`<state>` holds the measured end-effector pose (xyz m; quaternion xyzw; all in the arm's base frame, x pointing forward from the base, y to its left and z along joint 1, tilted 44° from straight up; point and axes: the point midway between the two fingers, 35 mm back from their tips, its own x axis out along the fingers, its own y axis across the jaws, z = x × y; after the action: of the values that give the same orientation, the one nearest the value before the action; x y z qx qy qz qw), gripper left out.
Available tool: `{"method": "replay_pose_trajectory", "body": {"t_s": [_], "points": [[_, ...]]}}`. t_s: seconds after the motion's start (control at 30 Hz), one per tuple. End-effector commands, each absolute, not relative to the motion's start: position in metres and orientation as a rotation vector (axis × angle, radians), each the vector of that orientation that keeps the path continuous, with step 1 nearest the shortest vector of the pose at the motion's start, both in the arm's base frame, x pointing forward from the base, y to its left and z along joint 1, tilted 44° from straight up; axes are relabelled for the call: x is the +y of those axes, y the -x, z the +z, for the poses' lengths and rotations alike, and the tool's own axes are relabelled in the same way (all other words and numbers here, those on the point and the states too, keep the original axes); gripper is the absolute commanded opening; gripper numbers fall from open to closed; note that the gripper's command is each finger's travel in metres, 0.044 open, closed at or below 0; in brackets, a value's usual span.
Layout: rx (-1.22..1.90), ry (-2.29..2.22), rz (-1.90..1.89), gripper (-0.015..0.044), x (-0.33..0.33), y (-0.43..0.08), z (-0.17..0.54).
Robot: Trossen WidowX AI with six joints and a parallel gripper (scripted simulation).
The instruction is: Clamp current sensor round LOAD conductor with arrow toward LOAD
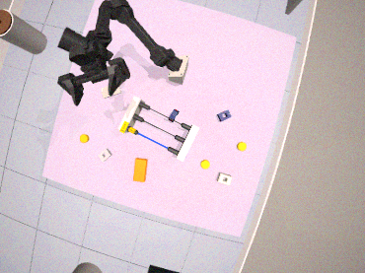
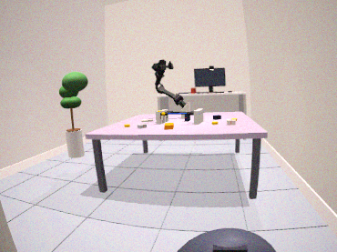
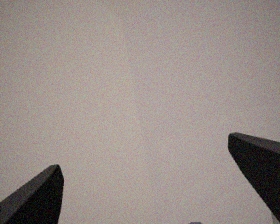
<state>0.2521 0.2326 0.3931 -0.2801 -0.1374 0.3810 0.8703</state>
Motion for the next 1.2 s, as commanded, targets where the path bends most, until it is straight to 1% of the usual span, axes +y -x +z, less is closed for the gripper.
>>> {"method": "replay_pose_trajectory", "body": {"t_s": [0.0,0.2,0.33,0.4,0.67,0.73,0.9,1.03,1.17], "points": [[-0.175,0.450,0.603,0.0440,0.178,-0.285,0.374],[-0.073,0.218,0.289,0.0440,0.086,-0.315,0.348],[-0.050,0.057,0.076,0.0440,0.022,-0.318,0.329],[-0.050,0.006,0.008,0.0440,0.002,-0.316,0.324],[-0.037,-0.004,-0.006,0.0440,0.000,-0.317,0.321],[0.070,-0.029,-0.057,0.0440,-0.003,-0.329,0.304],[0.453,-0.015,-0.276,0.0440,-0.007,-0.354,0.238],[0.699,0.122,-0.462,0.0440,-0.008,-0.354,0.200],[0.862,0.361,-0.634,0.0440,-0.006,-0.348,0.182]]}}
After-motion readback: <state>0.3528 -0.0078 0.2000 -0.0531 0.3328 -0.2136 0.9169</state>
